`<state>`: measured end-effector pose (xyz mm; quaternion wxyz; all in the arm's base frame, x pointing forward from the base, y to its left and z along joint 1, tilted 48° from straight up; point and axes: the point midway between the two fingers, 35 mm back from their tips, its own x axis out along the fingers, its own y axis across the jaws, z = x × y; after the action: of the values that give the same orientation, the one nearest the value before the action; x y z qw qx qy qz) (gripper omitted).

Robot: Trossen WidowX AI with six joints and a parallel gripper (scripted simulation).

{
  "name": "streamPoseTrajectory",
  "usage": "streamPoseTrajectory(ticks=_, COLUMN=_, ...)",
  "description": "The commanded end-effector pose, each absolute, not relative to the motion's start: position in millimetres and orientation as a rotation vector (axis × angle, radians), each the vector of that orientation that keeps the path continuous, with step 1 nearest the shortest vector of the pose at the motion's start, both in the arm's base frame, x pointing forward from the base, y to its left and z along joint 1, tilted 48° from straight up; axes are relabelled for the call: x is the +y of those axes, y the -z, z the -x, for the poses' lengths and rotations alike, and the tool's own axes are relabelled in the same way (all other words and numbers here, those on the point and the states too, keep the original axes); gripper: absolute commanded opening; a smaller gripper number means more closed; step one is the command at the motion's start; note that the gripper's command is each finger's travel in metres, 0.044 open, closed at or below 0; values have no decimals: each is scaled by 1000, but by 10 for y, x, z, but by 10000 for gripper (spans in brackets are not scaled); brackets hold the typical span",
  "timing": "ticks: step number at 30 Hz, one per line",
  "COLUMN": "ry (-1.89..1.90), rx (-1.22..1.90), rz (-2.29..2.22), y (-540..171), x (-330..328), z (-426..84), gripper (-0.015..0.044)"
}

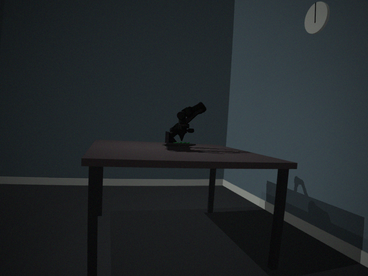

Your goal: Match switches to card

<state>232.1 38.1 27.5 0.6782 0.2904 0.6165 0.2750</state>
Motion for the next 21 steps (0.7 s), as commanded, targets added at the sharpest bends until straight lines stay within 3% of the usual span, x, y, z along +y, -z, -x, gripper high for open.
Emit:
streamPoseTrajectory(ticks=1, ry=-619, rx=1389, rz=-663, y=-234, x=433, z=-2310, gripper=0)
streamPoseTrajectory(ticks=21, ry=-619, rx=1388, rz=-663, y=-185, x=489, z=-2314, gripper=0)
